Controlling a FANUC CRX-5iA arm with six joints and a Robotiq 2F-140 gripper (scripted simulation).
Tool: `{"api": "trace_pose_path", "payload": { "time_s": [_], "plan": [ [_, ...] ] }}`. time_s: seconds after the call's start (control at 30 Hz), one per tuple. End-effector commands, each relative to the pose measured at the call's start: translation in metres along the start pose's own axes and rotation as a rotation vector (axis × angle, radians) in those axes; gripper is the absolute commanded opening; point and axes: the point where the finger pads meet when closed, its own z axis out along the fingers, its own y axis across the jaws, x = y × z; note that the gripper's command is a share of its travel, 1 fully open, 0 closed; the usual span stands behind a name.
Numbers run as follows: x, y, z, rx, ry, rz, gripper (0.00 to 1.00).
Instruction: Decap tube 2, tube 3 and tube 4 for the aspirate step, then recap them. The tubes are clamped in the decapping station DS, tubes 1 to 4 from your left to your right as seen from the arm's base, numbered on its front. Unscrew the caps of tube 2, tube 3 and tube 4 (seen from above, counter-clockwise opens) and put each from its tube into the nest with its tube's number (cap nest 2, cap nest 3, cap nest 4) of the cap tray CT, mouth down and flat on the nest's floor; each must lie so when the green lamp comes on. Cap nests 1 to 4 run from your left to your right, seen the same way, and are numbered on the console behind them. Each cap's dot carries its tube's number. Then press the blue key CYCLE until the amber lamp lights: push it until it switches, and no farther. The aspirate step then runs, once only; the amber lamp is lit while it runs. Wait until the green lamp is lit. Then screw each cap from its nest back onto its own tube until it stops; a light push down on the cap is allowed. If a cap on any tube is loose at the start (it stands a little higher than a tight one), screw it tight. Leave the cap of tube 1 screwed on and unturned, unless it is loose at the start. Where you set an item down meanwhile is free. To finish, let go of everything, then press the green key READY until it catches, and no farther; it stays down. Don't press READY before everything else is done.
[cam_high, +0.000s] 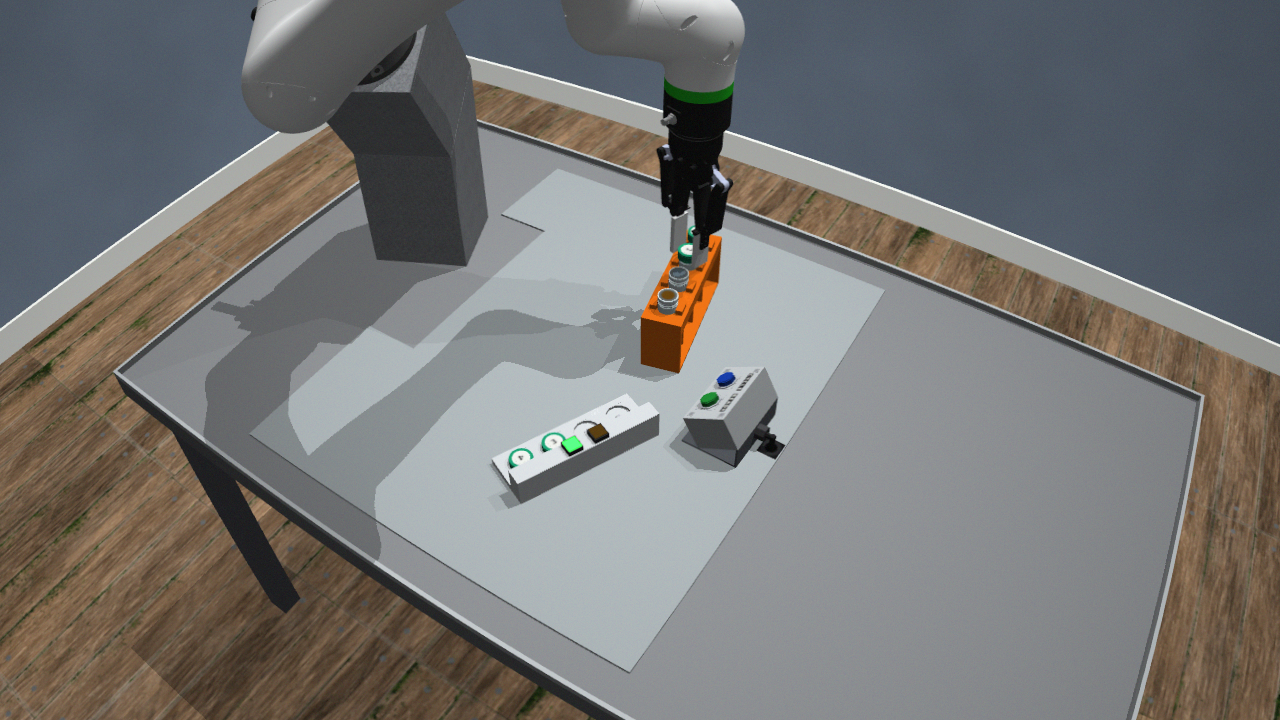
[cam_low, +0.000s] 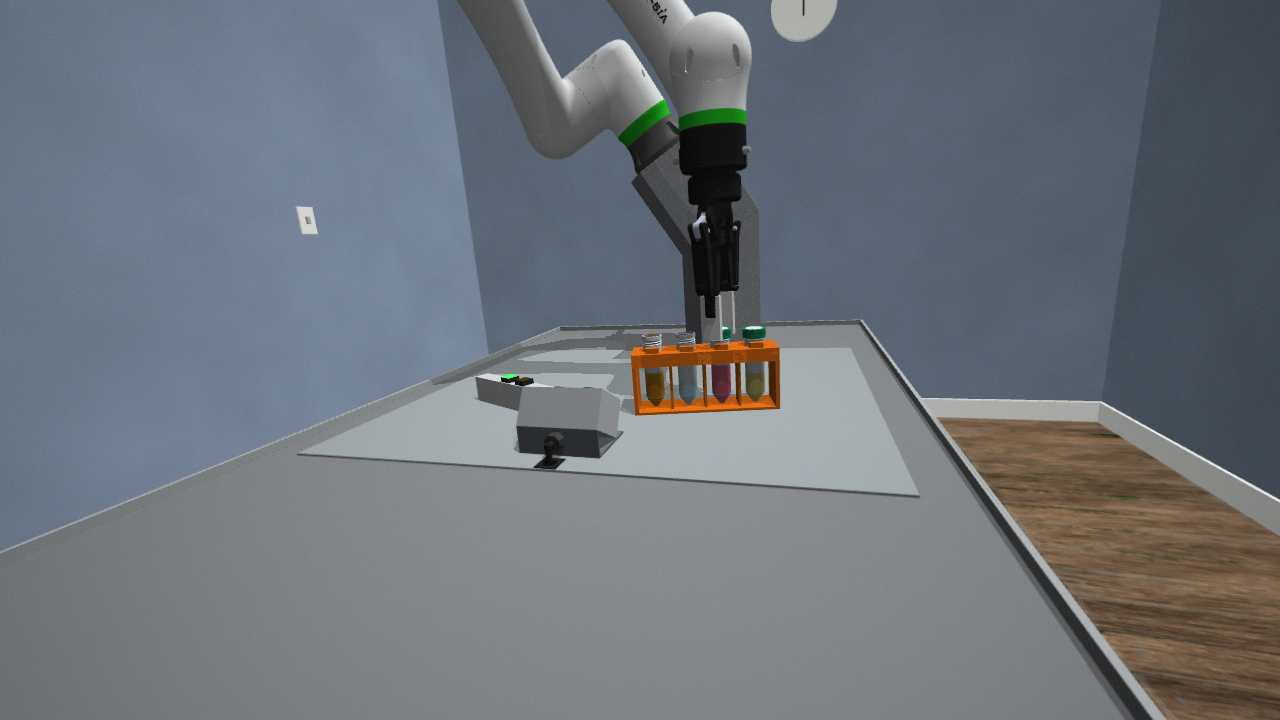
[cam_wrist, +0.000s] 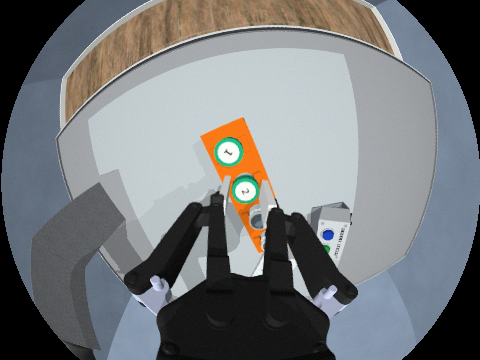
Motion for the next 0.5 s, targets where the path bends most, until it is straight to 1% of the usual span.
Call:
{"api": "trace_pose_path", "payload": {
  "time_s": [0.0,0.33,0.43,0.47],
  "plan": [
    [-0.0002,0.0003,0.0001,-0.015,0.006,0.006,0.35],
    [-0.0002,0.0003,0.0001,-0.015,0.006,0.006,0.35],
    [-0.0002,0.0003,0.0004,-0.016,0.004,-0.244,0.35],
    [-0.0002,0.0003,0.0004,-0.016,0.004,-0.244,0.35]
  ]
}}
